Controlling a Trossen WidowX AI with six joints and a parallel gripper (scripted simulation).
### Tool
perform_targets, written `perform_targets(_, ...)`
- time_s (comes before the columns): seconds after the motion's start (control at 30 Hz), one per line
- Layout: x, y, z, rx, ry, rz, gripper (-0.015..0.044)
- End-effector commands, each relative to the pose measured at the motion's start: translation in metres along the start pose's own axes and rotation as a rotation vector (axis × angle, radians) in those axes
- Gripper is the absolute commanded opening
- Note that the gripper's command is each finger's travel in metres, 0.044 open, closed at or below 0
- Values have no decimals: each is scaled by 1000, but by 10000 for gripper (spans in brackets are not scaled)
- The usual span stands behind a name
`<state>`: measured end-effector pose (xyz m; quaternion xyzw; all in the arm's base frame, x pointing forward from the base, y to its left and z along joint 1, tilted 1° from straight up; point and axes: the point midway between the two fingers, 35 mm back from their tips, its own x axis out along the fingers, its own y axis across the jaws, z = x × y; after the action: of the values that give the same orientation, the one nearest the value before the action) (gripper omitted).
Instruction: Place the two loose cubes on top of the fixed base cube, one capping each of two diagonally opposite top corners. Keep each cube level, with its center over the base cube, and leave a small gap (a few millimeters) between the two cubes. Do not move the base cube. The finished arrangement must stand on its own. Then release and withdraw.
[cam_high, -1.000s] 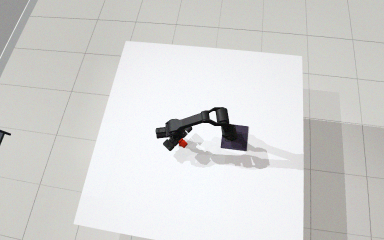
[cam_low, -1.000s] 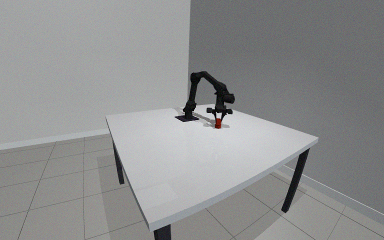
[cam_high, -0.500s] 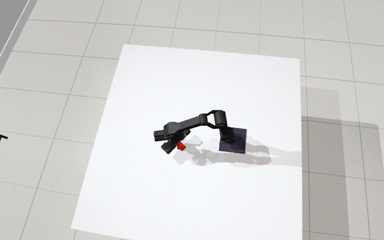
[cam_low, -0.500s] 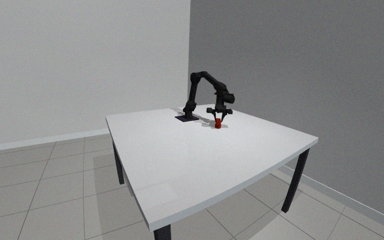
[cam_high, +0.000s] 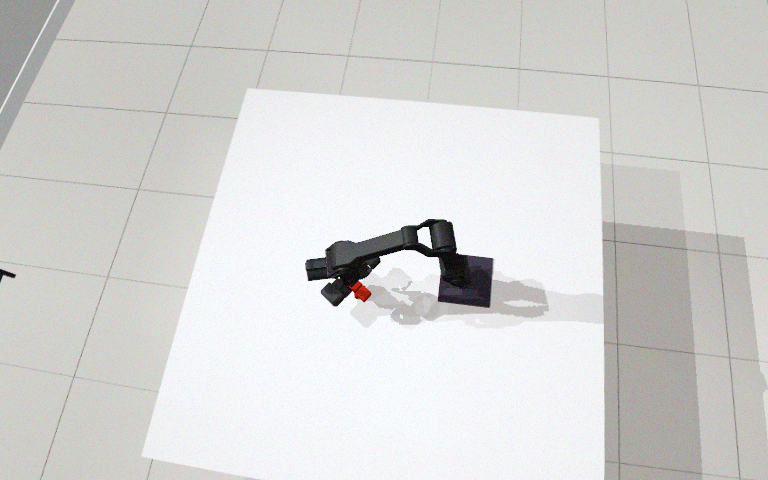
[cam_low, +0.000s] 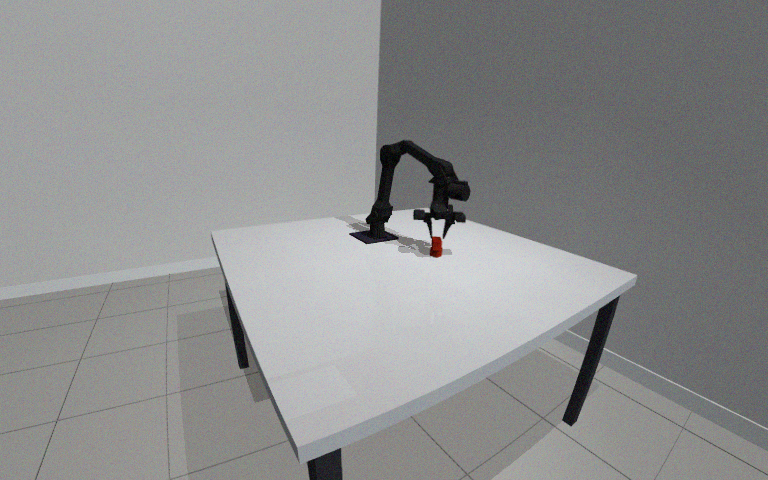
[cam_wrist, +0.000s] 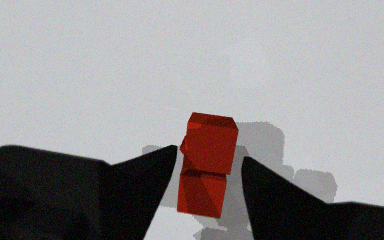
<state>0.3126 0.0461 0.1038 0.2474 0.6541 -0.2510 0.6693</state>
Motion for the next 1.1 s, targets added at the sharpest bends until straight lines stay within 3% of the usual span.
perform_targets(0.0,-8,1,0,0,-3,4,205)
perform_targets(0.73,-42,0,0,0,-3,4,205)
perform_targets(0.97,-49,0,0,-1,-2,3,389)
perform_targets(1.07,-53,0,0,-1,-2,3,400)
